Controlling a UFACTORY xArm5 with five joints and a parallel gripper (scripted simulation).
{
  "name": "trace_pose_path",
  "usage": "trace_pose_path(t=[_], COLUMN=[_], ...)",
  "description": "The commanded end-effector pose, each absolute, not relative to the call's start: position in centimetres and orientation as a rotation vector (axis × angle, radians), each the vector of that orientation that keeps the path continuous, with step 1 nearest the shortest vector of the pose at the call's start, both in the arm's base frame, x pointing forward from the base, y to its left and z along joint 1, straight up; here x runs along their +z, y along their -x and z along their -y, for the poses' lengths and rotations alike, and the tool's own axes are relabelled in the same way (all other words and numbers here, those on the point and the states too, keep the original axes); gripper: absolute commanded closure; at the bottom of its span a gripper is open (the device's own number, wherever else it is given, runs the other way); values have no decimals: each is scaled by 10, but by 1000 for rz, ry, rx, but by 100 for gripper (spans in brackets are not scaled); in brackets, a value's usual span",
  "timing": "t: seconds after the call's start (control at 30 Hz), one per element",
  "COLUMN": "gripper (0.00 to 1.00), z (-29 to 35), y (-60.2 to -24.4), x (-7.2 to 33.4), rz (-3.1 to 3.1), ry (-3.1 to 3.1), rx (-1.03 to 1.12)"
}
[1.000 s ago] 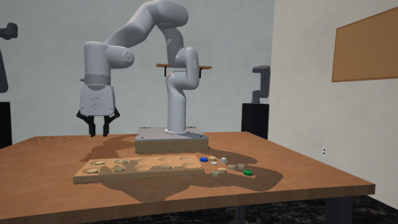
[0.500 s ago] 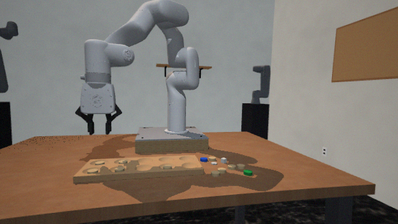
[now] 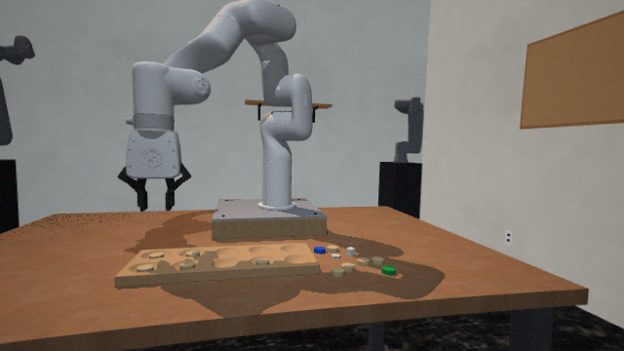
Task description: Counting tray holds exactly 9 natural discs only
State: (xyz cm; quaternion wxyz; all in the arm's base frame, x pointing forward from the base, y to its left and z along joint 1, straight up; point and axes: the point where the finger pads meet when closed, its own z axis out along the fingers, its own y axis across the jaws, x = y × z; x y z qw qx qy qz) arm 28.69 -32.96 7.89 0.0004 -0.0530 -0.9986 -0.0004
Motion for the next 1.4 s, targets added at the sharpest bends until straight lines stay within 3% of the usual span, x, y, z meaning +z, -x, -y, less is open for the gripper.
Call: trace_pose_path(t=[0.0, 0.77, 1.37], gripper=[53, 53, 53], z=[331, 328, 243], y=[-288, -290, -366], x=[80, 80, 77], rz=[3139, 3140, 3032], ry=[167, 138, -828], rx=[3, 3, 3])
